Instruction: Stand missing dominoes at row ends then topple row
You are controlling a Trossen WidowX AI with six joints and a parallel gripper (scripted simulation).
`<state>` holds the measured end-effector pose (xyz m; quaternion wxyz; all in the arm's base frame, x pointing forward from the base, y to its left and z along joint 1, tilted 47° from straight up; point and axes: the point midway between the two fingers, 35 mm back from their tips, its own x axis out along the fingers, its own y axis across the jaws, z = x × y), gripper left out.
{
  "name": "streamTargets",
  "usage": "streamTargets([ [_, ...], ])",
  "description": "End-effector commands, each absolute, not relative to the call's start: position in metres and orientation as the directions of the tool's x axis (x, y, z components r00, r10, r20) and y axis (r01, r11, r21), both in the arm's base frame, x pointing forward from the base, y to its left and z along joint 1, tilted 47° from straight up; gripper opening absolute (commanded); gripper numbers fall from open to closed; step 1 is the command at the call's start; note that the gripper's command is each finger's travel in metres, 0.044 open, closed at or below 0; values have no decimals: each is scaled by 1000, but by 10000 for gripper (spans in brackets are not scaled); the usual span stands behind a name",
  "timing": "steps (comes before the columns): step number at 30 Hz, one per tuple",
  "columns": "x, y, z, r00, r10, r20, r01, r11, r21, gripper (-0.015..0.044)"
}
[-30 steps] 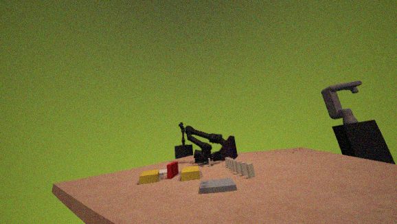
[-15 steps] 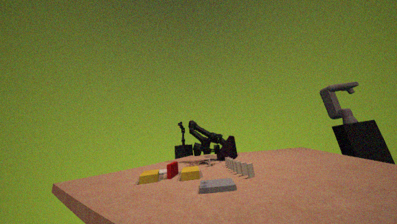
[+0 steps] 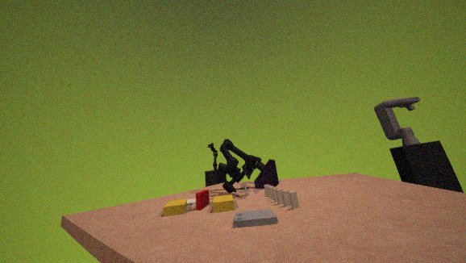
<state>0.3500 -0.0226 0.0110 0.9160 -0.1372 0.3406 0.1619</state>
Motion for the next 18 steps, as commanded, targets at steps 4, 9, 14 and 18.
streamTargets([
  [4, 362, 22, 10, 498, 35, -867, 53, 996, 70, 440],
  [9, 345, 45, 7, 398, -33, -917, 222, 973, 61, 440],
  [14, 330, 41, 3, 284, -189, -940, 438, 898, -49, 440],
  [18, 314, 33, 11, 172, -401, -900, 634, 744, -210, 440],
])
